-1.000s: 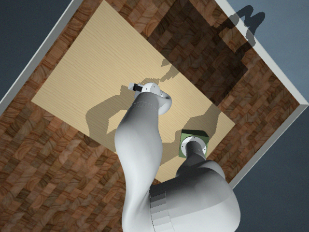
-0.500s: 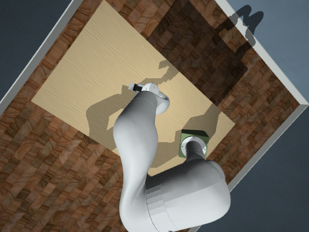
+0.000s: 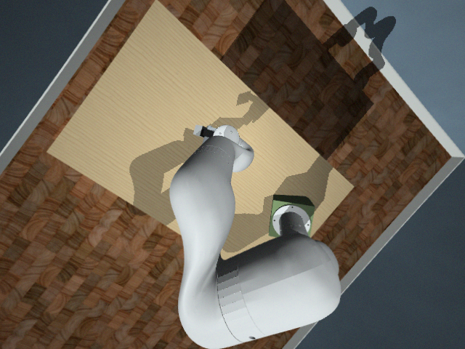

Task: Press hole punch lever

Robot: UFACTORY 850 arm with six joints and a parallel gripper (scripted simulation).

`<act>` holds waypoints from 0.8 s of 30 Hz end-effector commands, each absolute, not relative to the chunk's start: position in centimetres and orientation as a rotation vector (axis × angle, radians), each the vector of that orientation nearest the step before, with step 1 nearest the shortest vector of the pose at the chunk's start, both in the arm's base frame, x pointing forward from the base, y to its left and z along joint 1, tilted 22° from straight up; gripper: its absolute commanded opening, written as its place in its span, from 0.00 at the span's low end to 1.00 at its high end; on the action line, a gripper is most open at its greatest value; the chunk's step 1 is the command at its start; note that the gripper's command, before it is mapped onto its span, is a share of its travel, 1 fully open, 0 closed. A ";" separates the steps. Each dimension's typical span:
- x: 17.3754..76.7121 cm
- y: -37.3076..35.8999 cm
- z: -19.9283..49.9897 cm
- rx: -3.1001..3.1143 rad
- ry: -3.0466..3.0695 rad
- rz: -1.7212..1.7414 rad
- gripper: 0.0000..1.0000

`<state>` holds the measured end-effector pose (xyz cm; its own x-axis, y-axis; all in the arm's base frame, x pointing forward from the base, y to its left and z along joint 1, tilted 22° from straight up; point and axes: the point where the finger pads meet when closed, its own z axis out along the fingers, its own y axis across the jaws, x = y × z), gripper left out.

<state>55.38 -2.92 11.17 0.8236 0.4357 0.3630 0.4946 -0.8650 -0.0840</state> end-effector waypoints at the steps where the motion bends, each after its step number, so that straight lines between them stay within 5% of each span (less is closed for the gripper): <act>1: 55.5 -2.9 11.2 -2.832 -0.728 -0.504 0.00; 24: 55.7 -2.7 10.4 -2.832 -0.728 -0.504 0.00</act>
